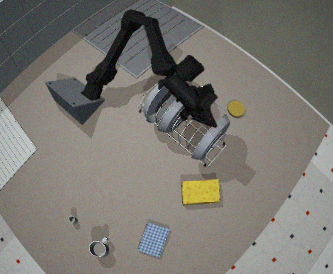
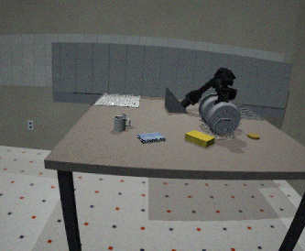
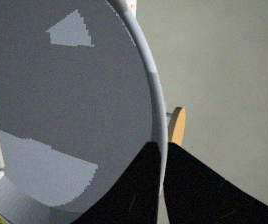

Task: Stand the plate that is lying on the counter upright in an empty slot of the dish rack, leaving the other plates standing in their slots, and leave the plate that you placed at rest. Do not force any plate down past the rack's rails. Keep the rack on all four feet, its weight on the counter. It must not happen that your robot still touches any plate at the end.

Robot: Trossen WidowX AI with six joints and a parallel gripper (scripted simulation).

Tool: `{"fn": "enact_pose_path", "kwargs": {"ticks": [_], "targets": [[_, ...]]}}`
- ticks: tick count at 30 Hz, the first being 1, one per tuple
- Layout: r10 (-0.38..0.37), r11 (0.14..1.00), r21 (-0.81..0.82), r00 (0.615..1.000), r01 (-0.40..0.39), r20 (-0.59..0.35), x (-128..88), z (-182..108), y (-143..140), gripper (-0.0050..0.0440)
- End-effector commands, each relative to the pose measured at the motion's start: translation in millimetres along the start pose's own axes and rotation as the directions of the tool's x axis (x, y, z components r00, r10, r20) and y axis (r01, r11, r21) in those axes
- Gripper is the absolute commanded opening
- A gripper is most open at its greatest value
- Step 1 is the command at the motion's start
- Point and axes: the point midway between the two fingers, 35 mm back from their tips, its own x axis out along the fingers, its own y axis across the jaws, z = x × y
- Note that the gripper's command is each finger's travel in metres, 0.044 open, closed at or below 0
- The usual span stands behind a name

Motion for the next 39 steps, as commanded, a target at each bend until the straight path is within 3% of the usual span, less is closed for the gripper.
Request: {"fn": "enact_pose_path", "kwargs": {"ticks": [1, 22, 25, 27, 39], "targets": [[0.007, 1.0, 0.002, 1.0, -0.007, 0.0, 1.1, -0.4, 2.6, 0.0], [0.0, 1.0, 0.0, 1.0, 0.0, 0.0, 0.0, 0.1, 0.2, 0.0], [0.0, 1.0, 0.0, 1.0, 0.0, 0.0, 0.0, 0.1, 0.2, 0.0077], [0.0, 1.0, 0.0, 1.0, 0.0, 0.0, 0.0, 0.1, 0.2, 0.0077], [0.0, 1.0, 0.0, 1.0, 0.0, 0.0, 0.0, 0.1, 0.2, 0.0365]]}}
